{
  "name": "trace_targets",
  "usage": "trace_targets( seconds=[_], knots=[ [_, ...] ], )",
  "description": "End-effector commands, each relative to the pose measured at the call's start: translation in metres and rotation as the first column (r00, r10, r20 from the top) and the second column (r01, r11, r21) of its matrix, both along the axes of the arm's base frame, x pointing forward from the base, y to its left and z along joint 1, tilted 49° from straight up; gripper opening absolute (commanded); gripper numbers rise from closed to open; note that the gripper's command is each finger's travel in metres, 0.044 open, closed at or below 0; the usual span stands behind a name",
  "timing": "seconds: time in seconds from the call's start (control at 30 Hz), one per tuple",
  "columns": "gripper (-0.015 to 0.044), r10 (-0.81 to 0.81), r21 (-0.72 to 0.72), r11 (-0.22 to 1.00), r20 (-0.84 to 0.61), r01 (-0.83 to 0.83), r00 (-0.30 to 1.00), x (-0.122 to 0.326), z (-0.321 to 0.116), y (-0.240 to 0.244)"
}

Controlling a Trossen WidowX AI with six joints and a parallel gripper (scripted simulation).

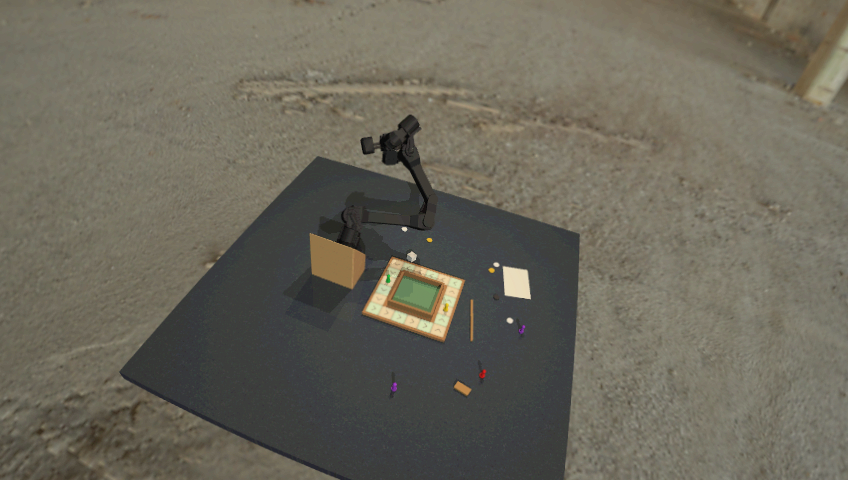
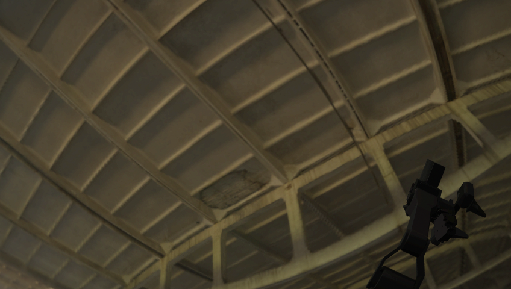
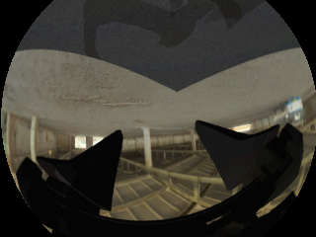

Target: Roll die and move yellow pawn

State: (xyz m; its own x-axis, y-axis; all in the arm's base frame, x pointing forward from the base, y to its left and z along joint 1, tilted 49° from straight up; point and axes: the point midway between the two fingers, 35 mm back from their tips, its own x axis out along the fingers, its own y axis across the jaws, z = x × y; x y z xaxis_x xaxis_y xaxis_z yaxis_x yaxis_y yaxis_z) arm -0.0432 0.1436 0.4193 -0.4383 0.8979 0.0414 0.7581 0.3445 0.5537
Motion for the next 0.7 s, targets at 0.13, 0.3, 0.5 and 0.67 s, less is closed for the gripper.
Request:
trace_targets(
  seconds=[0.13,0.3,0.5,0.67],
  knots=[
    [0.0275,0.234,0.095,0.964,0.132,-0.247,0.963,-0.050,0.001,-0.027],
    [0.0275,0.506,0.198,0.789,0.327,-0.582,0.798,-0.105,-0.006,-0.087],
    [0.0275,0.680,0.261,0.419,0.544,-0.870,0.491,-0.137,-0.022,-0.177],
    [0.0275,0.679,0.263,0.032,0.702,-0.964,0.214,-0.130,-0.043,-0.256]
  ],
)
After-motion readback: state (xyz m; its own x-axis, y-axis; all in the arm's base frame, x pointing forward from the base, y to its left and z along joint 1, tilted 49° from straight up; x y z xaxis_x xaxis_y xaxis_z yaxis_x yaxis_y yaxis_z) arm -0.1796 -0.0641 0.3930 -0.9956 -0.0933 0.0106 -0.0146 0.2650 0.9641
